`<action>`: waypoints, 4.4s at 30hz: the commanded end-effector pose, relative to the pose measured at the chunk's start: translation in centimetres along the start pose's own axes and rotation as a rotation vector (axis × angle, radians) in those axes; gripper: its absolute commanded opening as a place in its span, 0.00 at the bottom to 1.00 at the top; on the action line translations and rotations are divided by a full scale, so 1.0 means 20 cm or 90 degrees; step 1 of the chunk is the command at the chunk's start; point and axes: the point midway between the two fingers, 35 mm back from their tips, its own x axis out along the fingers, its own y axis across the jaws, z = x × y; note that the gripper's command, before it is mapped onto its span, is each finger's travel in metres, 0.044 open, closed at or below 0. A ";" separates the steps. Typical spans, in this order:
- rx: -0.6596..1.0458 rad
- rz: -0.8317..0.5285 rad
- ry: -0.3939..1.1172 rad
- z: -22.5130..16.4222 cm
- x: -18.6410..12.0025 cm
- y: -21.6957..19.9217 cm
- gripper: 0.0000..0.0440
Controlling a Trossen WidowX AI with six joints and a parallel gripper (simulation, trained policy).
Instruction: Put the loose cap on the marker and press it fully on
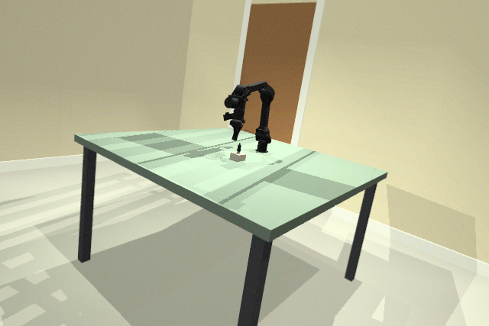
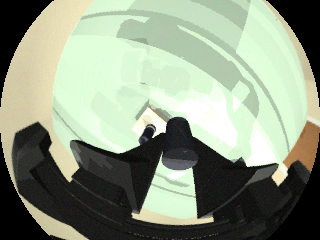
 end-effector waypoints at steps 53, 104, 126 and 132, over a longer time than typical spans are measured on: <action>0.020 -0.073 0.056 -0.18 0.27 0.23 0.00; -0.012 -0.096 0.051 -0.17 0.37 0.18 0.31; -0.018 -0.095 0.067 -0.21 0.37 0.12 0.93; -0.015 -0.058 0.054 -0.20 0.32 0.16 1.00</action>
